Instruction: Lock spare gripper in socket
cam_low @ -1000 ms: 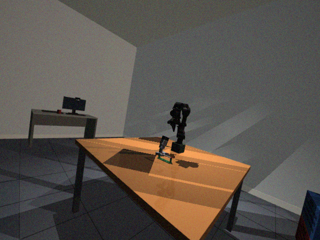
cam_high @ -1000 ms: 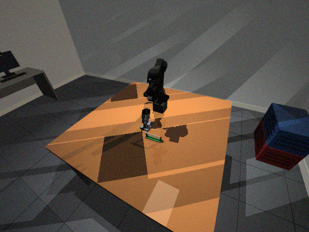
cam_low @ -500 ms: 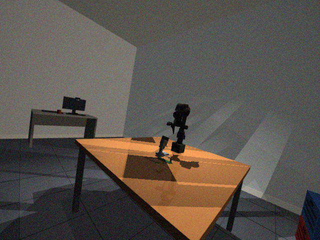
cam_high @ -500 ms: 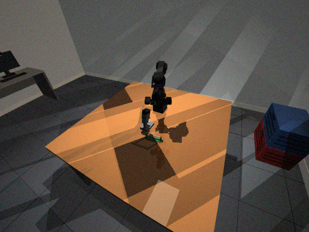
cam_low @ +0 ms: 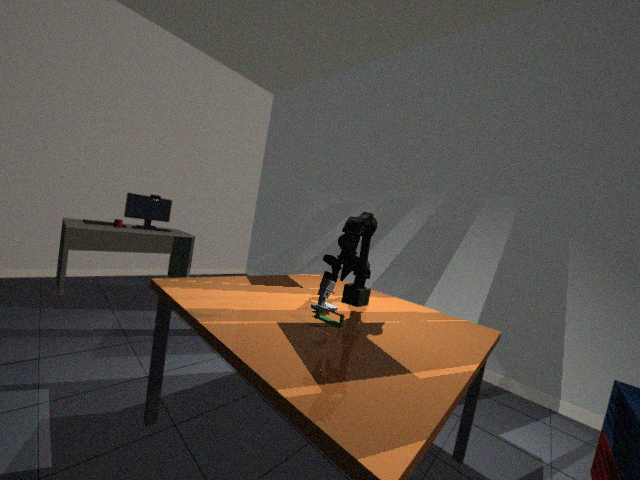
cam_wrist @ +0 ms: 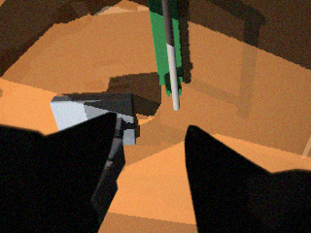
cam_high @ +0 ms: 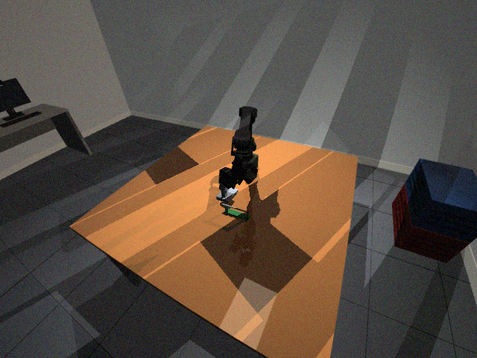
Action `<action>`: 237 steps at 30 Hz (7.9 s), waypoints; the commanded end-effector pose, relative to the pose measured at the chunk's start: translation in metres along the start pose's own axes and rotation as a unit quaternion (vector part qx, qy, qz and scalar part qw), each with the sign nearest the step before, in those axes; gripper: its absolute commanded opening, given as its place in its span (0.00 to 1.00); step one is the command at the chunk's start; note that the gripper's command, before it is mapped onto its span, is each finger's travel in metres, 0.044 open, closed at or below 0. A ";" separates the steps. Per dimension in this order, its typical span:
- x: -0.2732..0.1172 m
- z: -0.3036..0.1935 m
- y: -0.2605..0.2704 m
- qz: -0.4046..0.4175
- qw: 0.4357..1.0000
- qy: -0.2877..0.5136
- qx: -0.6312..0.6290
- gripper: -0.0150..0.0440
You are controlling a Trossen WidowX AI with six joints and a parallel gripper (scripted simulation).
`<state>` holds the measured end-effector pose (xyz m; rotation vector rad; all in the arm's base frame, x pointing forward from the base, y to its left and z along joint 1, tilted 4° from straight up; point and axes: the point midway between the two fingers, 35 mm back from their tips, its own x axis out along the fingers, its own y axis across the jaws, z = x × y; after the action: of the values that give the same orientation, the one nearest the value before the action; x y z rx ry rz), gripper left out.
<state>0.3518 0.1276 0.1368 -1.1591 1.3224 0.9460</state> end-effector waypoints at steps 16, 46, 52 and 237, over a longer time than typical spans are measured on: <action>0.062 0.017 -0.021 -0.006 0.987 0.031 -0.157 0.56; 0.138 0.031 -0.014 -0.005 0.987 0.031 -0.157 0.56; 0.148 0.033 -0.013 -0.005 0.987 0.031 -0.157 0.56; 0.088 0.002 0.061 0.009 0.994 0.030 -0.104 0.25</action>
<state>0.3000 0.1309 0.0526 -1.3532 1.3019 1.0878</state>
